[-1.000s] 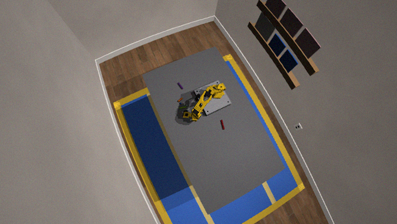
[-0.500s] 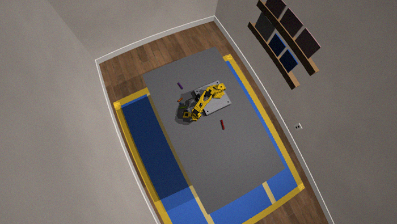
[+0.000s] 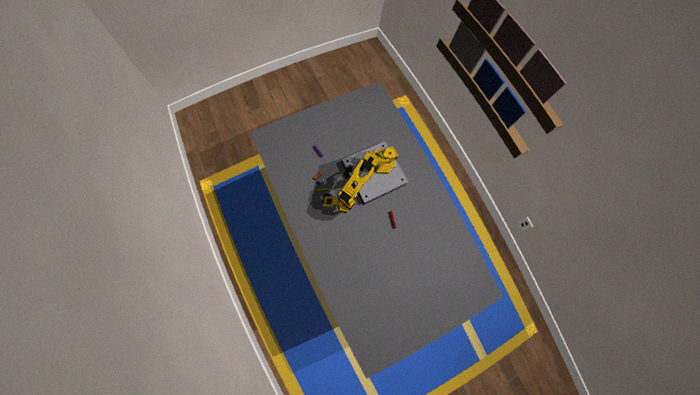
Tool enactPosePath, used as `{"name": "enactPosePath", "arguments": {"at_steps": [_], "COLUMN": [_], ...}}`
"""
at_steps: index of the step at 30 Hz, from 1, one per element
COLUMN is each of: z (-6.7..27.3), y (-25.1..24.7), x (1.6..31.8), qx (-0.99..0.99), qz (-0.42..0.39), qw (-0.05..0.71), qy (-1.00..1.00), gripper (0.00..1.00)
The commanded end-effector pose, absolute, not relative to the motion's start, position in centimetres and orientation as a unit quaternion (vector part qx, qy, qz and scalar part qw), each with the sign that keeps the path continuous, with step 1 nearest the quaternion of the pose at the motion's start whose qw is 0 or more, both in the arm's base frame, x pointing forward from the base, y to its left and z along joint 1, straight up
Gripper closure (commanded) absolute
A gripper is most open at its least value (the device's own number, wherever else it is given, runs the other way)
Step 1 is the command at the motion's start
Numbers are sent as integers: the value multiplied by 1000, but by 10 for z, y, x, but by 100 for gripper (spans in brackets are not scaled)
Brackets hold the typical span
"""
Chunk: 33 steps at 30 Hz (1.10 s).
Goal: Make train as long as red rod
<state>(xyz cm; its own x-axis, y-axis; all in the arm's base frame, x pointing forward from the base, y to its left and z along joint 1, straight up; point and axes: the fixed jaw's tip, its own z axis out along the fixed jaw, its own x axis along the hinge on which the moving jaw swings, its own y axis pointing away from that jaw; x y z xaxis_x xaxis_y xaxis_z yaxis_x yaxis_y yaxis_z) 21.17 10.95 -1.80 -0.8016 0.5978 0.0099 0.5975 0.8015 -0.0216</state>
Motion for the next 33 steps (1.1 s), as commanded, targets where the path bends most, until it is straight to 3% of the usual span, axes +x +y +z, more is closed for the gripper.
{"name": "enactPosePath", "arguments": {"at_steps": [1,33], "z": [-10,17], "y": [112,113], "x": [213,214], "qx": [-316,-316], "qz": [2,2], "qw": [2,2], "qy": [-949,-949], "gripper": [83,83]}}
